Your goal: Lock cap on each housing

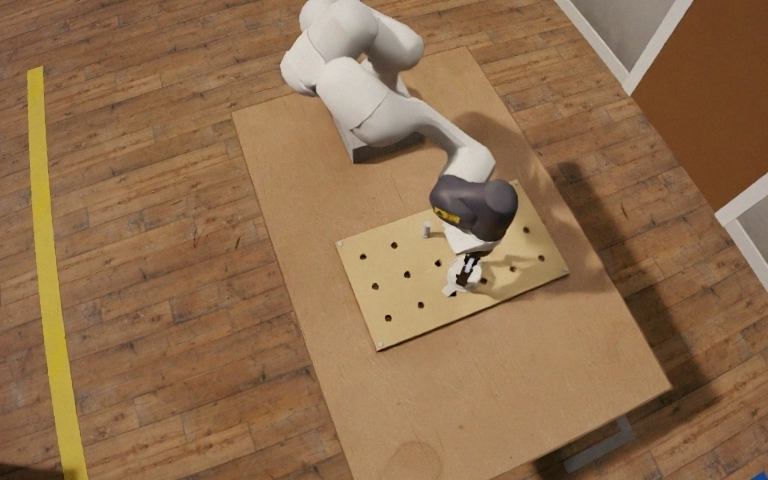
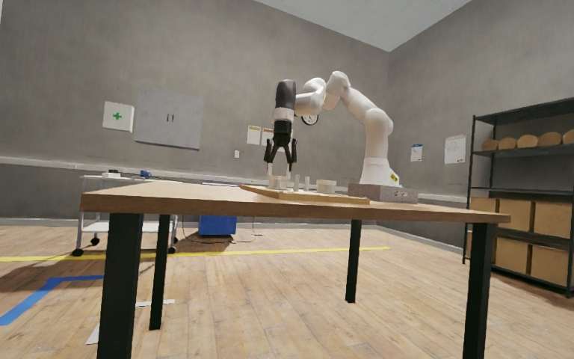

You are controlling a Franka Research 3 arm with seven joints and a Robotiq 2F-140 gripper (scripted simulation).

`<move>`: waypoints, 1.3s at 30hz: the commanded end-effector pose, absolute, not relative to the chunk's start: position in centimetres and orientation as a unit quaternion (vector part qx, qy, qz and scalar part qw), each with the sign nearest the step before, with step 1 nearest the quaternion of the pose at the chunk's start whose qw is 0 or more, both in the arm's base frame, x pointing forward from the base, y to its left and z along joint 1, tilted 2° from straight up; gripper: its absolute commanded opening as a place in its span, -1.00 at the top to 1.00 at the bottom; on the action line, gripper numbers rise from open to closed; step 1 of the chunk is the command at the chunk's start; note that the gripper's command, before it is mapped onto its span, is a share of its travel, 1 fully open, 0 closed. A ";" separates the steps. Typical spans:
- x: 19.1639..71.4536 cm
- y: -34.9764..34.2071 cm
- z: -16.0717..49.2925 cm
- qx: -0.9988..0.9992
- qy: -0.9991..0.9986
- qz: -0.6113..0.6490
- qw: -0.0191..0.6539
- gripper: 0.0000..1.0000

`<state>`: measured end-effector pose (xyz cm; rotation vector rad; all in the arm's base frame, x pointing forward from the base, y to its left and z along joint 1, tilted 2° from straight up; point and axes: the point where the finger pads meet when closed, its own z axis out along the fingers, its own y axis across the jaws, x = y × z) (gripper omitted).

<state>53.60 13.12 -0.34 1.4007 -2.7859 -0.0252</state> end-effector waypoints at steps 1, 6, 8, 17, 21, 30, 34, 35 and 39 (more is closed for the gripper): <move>53.6 12.3 -0.4 0.458 -0.889 -0.007 0.013 0.80; 53.7 11.5 -0.4 0.458 -0.889 -0.007 0.013 0.80; 53.8 11.2 -0.4 0.458 -0.889 -0.007 0.013 0.80; 54.0 10.2 -0.4 0.458 -0.889 -0.007 0.013 0.80; 54.1 9.7 -0.4 0.458 -0.889 -0.007 0.013 0.80; 54.2 8.8 -0.4 0.458 -0.889 -0.007 0.013 0.80; 54.3 8.4 -0.4 0.458 -0.889 -0.007 0.013 0.80; 54.3 8.2 -0.4 0.458 -0.889 -0.007 0.013 0.80; 54.4 7.8 -0.4 0.458 -0.889 -0.007 0.013 0.80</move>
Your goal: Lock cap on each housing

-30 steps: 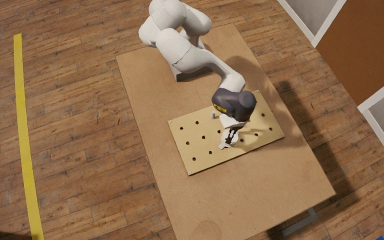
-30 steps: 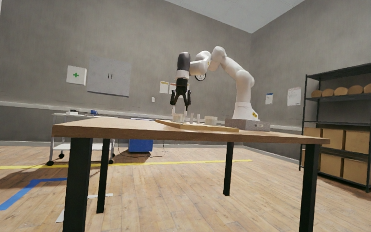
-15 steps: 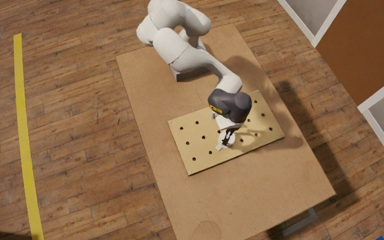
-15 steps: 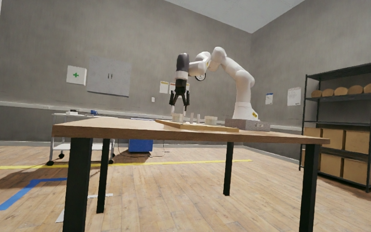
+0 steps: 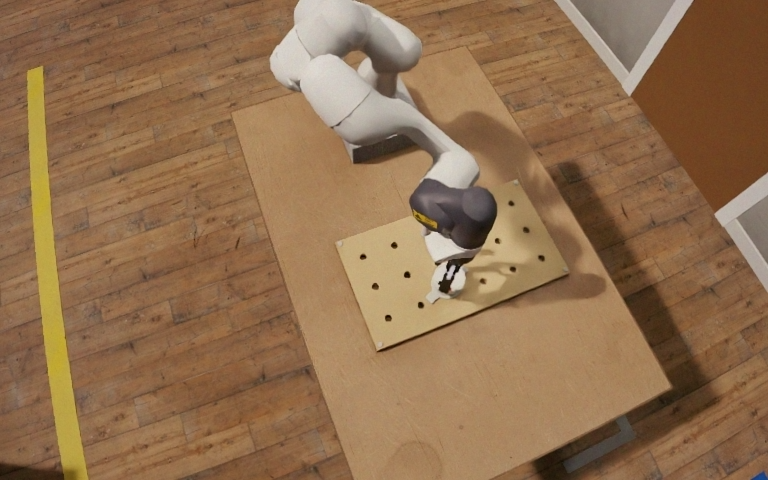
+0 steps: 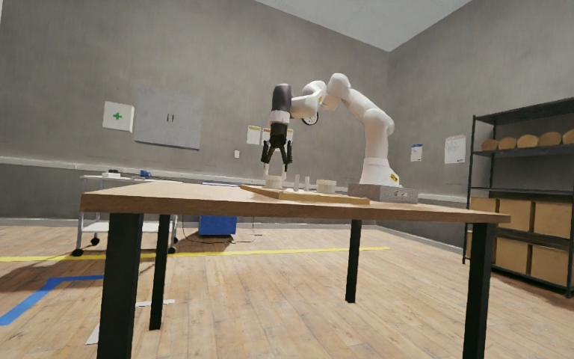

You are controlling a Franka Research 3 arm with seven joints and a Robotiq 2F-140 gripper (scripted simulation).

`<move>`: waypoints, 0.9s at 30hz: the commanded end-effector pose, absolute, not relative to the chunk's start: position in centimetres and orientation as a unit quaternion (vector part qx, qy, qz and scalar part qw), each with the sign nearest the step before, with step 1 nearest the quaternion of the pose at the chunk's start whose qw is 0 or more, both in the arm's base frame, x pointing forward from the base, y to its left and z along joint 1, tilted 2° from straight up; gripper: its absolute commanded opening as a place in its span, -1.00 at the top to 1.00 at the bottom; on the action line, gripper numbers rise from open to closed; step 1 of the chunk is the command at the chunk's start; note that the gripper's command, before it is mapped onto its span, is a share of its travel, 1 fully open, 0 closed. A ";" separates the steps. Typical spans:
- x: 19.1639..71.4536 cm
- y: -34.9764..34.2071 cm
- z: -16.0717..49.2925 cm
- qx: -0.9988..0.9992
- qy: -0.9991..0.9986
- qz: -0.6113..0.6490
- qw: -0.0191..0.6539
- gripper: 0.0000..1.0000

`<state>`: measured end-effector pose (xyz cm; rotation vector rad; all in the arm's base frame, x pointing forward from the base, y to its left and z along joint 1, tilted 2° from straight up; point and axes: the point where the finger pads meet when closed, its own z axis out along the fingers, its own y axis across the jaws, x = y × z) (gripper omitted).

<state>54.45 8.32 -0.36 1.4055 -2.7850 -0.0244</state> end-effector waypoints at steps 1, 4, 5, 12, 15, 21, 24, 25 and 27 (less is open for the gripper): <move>54.4 7.7 -0.4 0.458 -0.889 -0.007 0.013 0.80; 54.4 7.5 -0.4 0.458 -0.889 -0.007 0.013 0.80; 54.4 7.5 -0.4 0.458 -0.889 -0.007 0.013 0.80; 54.5 6.9 -0.4 0.458 -0.889 -0.007 0.013 0.80; 54.6 6.6 -0.4 0.458 -0.889 -0.007 0.013 0.80; 54.6 6.2 -0.4 0.458 -0.889 -0.007 0.013 0.80; 54.7 6.1 -0.4 0.458 -0.889 -0.007 0.013 0.80; 54.7 6.0 -0.4 0.458 -0.889 -0.007 0.013 0.80; 54.7 5.9 -0.4 0.458 -0.889 -0.007 0.013 0.80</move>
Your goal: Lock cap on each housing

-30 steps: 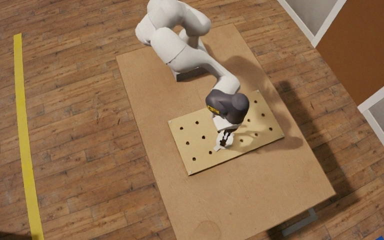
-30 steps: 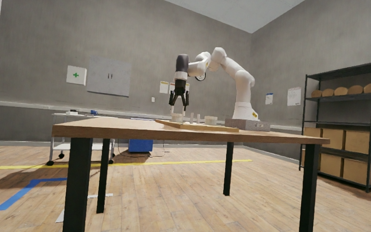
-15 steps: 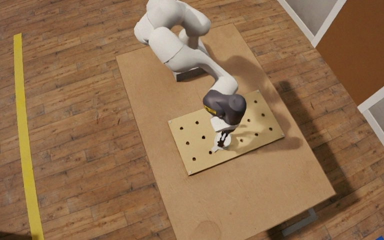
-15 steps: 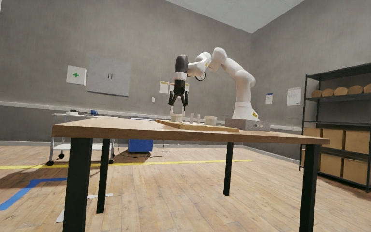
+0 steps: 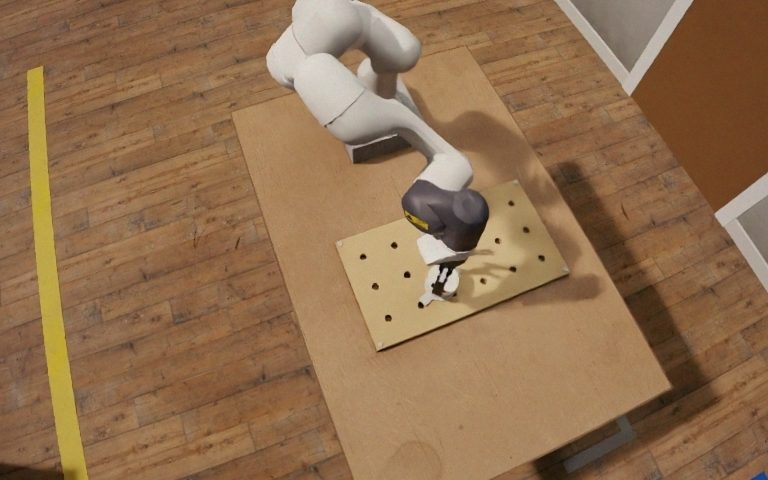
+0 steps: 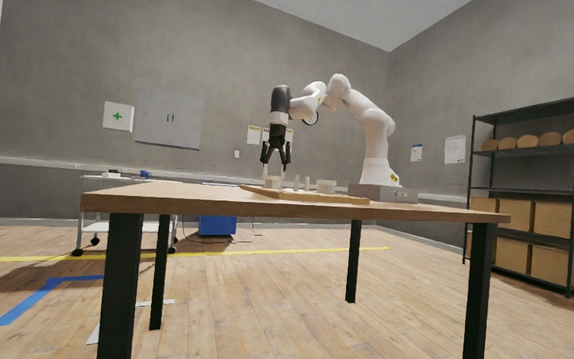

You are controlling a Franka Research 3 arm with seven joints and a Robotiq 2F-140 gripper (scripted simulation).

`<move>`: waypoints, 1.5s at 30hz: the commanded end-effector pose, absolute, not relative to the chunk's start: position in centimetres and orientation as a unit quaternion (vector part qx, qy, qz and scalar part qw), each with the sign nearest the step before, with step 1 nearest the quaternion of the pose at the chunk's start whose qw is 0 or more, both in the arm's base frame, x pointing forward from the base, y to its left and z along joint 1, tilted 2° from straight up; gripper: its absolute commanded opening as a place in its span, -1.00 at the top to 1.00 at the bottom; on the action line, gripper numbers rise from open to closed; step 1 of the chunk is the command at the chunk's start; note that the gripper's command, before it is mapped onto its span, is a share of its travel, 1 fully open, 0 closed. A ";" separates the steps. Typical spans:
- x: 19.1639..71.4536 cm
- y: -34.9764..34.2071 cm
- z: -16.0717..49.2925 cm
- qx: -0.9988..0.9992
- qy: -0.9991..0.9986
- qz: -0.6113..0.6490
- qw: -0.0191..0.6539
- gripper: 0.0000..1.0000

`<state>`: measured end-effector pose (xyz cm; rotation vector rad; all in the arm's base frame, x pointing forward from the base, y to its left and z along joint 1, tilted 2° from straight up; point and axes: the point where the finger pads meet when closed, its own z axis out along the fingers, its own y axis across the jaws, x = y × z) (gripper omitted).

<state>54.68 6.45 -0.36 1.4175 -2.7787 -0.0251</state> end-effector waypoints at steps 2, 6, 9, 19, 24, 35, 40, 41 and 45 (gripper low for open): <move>54.7 5.8 -0.4 0.458 -0.889 -0.007 0.013 0.80; 54.8 5.5 -0.5 0.458 -0.889 -0.007 0.013 0.80; 54.8 5.4 -0.5 0.458 -0.889 -0.007 0.013 0.80; 54.8 5.1 -0.5 0.458 -0.889 -0.007 0.013 0.80; 54.9 4.9 -0.5 0.458 -0.889 -0.007 0.013 0.80; 54.9 4.7 -0.5 0.458 -0.889 -0.007 0.013 0.80; 54.9 4.6 -0.5 0.458 -0.889 -0.007 0.013 0.80; 54.9 4.6 -0.5 0.458 -0.889 -0.007 0.013 0.80; 54.9 4.6 -0.5 0.458 -0.889 -0.007 0.013 0.80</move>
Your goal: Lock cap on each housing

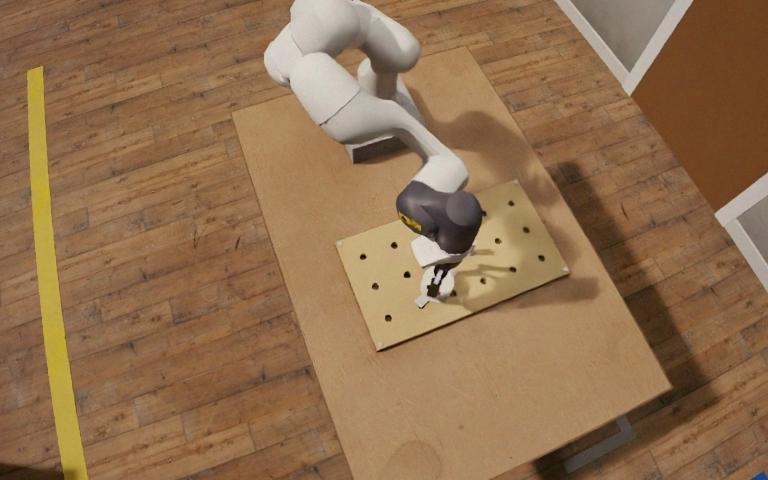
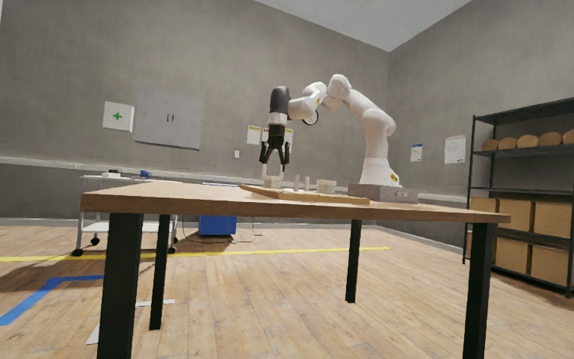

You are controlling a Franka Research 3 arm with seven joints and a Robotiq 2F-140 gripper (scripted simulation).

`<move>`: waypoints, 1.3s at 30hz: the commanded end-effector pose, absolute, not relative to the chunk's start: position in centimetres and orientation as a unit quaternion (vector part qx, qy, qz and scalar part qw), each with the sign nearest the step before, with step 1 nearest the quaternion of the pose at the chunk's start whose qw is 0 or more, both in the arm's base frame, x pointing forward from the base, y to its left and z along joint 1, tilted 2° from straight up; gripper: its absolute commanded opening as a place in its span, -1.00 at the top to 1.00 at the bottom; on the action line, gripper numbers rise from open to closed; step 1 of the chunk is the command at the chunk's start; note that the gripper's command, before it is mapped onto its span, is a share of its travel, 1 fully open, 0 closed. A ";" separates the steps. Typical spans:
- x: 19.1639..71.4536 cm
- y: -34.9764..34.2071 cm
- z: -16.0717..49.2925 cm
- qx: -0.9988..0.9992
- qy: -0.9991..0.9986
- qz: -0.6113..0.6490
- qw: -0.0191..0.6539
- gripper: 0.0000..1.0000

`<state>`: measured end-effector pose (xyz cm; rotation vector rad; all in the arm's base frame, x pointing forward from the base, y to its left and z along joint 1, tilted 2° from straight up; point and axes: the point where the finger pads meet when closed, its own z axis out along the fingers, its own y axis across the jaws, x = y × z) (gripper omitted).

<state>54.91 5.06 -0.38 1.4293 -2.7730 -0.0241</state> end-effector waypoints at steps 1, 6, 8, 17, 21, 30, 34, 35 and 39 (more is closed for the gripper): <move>54.9 4.6 -0.5 0.458 -0.889 -0.007 0.013 0.80; 54.9 4.6 -0.5 0.458 -0.889 -0.007 0.013 0.80; 54.9 4.6 -0.5 0.458 -0.889 -0.007 0.013 0.80; 54.9 4.5 -0.5 0.458 -0.889 -0.007 0.013 0.80; 54.9 4.5 -0.5 0.458 -0.889 -0.007 0.013 0.80; 54.6 4.5 -0.4 0.458 -0.889 -0.007 0.013 0.80; 54.3 4.4 -0.4 0.458 -0.889 -0.007 0.013 0.80; 54.3 4.4 -0.4 0.458 -0.889 -0.007 0.013 0.80; 53.8 4.4 -0.4 0.458 -0.889 -0.007 0.013 0.80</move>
